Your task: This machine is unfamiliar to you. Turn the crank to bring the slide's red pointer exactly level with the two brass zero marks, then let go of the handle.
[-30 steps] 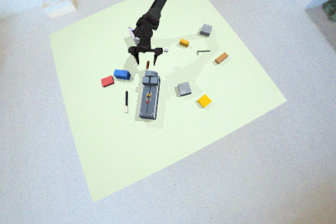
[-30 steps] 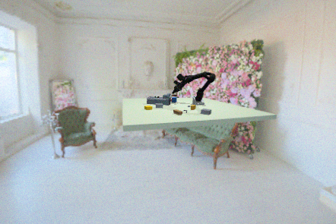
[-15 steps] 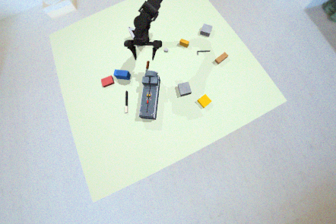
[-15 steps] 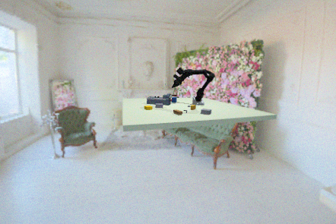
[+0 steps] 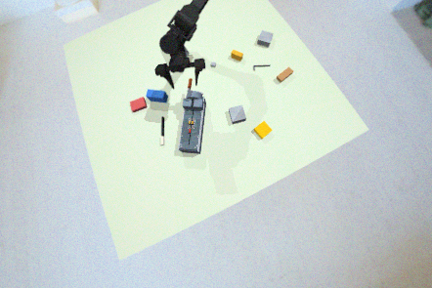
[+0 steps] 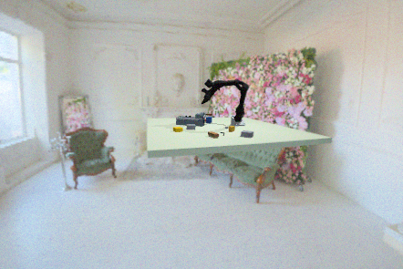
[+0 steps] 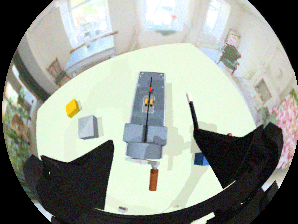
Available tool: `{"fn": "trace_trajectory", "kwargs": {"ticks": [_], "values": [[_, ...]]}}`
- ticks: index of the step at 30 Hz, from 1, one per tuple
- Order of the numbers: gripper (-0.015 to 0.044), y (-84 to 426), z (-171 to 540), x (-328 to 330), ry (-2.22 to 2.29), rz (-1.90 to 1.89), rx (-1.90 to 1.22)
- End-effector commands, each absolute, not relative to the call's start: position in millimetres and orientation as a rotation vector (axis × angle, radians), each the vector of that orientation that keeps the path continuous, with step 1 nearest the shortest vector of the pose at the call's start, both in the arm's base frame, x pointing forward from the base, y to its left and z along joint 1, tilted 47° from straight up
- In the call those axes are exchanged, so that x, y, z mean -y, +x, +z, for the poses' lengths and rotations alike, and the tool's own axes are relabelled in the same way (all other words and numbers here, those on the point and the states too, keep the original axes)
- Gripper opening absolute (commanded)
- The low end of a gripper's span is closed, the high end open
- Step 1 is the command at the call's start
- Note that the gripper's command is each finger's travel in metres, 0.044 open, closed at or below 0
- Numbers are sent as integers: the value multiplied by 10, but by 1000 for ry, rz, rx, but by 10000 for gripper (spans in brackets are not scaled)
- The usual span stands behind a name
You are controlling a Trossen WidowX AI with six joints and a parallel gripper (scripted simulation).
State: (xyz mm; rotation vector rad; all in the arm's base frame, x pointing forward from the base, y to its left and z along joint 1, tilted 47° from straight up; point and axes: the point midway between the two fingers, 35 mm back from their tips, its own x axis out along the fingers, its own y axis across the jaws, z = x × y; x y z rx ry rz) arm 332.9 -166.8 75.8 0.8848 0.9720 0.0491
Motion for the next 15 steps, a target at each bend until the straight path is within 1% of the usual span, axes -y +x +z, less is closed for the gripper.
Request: {"fn": "trace_trajectory", "kwargs": {"ticks": [1, 11, 15], "values": [[440, 3489, 670, 1743, 860, 129, -965], [440, 3799, 443, 1892, 809, 283, -928], [440, 3822, 400, 1879, 806, 293, -924]]}}
